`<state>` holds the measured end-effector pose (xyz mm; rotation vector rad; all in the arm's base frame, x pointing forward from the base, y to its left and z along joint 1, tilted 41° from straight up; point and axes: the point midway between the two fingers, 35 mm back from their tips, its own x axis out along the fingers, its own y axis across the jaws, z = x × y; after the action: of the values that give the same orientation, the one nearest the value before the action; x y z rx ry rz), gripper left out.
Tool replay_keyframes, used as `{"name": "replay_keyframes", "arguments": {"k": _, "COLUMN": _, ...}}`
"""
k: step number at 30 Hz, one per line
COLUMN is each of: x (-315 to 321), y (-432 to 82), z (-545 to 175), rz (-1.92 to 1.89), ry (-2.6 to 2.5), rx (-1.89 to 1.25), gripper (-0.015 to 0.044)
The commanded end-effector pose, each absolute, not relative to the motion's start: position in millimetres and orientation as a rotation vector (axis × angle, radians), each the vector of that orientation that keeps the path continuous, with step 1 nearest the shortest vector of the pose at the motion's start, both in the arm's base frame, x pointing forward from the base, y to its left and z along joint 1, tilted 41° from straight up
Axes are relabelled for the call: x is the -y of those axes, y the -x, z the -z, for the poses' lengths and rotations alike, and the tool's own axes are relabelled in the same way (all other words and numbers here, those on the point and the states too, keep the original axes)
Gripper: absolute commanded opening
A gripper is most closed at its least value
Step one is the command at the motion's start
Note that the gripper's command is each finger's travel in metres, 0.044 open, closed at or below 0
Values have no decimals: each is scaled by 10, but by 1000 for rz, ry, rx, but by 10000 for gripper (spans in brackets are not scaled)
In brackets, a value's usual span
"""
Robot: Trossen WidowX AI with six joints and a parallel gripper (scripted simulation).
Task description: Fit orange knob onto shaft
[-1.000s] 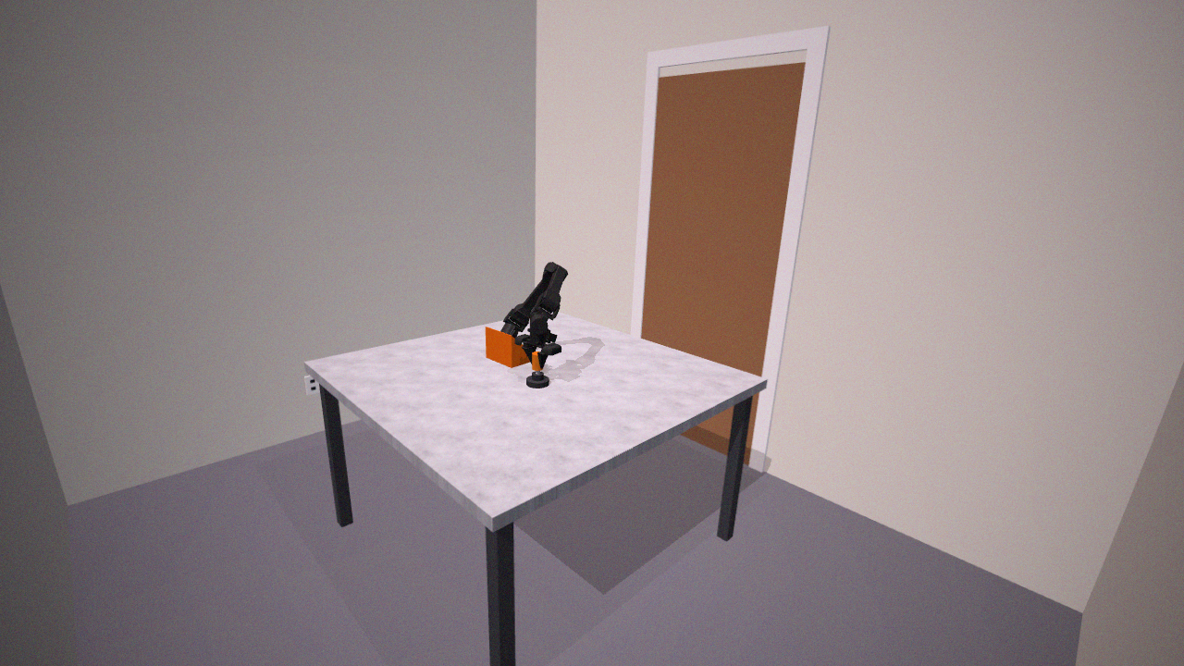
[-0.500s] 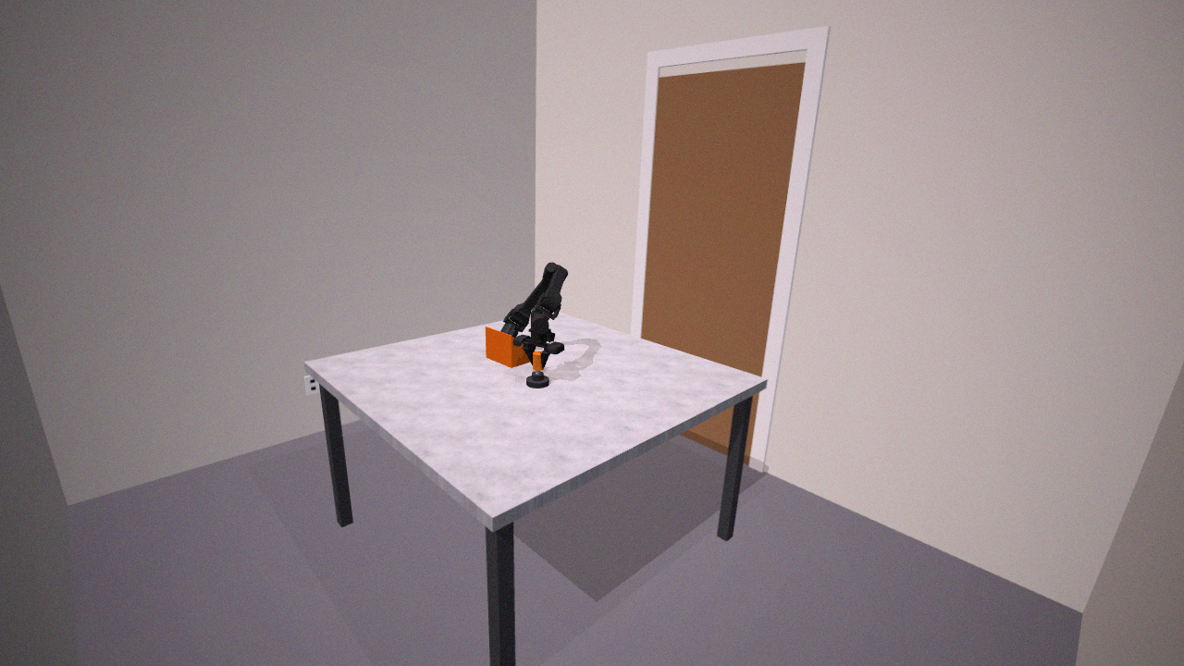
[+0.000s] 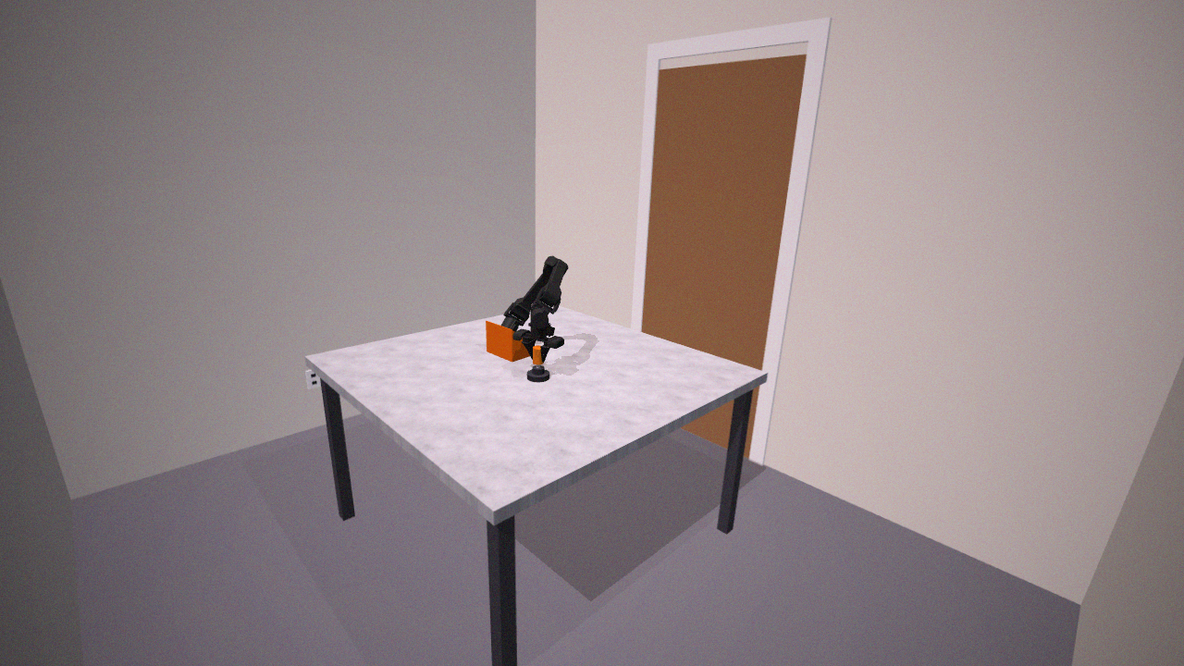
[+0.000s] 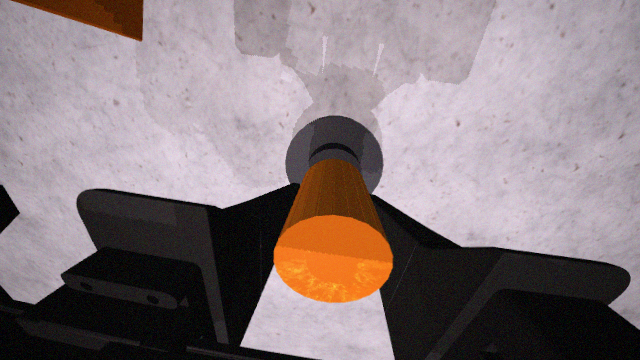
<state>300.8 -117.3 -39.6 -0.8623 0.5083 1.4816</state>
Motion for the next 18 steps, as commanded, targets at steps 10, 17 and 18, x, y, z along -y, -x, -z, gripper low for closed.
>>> {"name": "replay_keyframes", "arguments": {"k": 10, "x": 1183, "y": -3014, "z": 381, "rz": -1478, "ry": 867, "rx": -505, "gripper": 0}}
{"name": "replay_keyframes", "arguments": {"k": 17, "x": 1199, "y": -3021, "z": 367, "rz": -1497, "ry": 910, "rx": -467, "gripper": 0}}
{"name": "replay_keyframes", "arguments": {"k": 18, "x": 1201, "y": -3022, "z": 367, "rz": -1509, "ry": 935, "rx": -444, "gripper": 0}}
